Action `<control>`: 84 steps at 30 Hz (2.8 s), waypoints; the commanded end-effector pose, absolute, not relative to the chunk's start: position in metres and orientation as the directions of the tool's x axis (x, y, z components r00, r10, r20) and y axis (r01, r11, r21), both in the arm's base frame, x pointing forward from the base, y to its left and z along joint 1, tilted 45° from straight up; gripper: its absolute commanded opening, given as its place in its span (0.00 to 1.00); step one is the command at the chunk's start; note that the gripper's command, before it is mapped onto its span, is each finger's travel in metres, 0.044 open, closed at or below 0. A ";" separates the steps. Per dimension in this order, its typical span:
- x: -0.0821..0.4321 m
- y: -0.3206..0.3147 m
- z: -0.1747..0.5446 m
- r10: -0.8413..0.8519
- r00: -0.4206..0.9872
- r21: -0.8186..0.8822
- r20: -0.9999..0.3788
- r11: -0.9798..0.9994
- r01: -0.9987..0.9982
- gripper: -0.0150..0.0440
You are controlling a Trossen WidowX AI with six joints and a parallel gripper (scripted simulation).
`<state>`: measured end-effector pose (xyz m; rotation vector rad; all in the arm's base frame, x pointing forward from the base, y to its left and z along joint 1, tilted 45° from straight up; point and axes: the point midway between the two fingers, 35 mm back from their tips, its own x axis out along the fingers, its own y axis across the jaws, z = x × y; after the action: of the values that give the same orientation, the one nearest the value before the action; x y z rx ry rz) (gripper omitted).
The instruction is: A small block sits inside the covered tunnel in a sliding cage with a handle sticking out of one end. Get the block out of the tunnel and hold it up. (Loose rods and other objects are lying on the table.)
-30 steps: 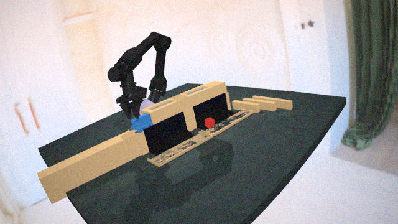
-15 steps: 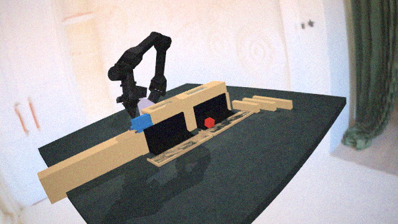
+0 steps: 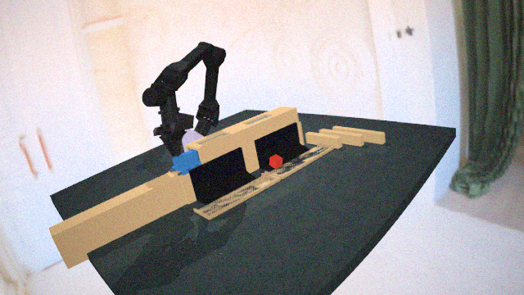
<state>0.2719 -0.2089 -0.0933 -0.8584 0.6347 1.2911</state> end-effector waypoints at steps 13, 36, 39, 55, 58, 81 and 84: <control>0.272 -0.218 -0.088 0.553 0.188 -0.190 -0.811 0.055 -0.980 1.00; 0.271 -0.213 -0.094 0.556 0.178 -0.186 -0.812 0.043 -0.982 0.25; 0.271 -0.213 -0.094 0.556 0.178 -0.186 -0.812 0.043 -0.982 0.25; 0.271 -0.218 -0.088 0.555 0.179 -0.186 -0.812 0.044 -0.982 0.70; 0.271 -0.226 -0.080 0.554 0.182 -0.188 -0.813 0.048 -0.981 0.83; 0.346 -0.097 0.066 0.652 0.082 0.473 -0.754 0.626 -0.620 1.00; 0.348 -0.073 0.086 0.666 0.061 0.553 -0.744 0.664 -0.502 1.00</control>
<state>0.3399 -0.1160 0.0443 -0.0867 1.0869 1.0129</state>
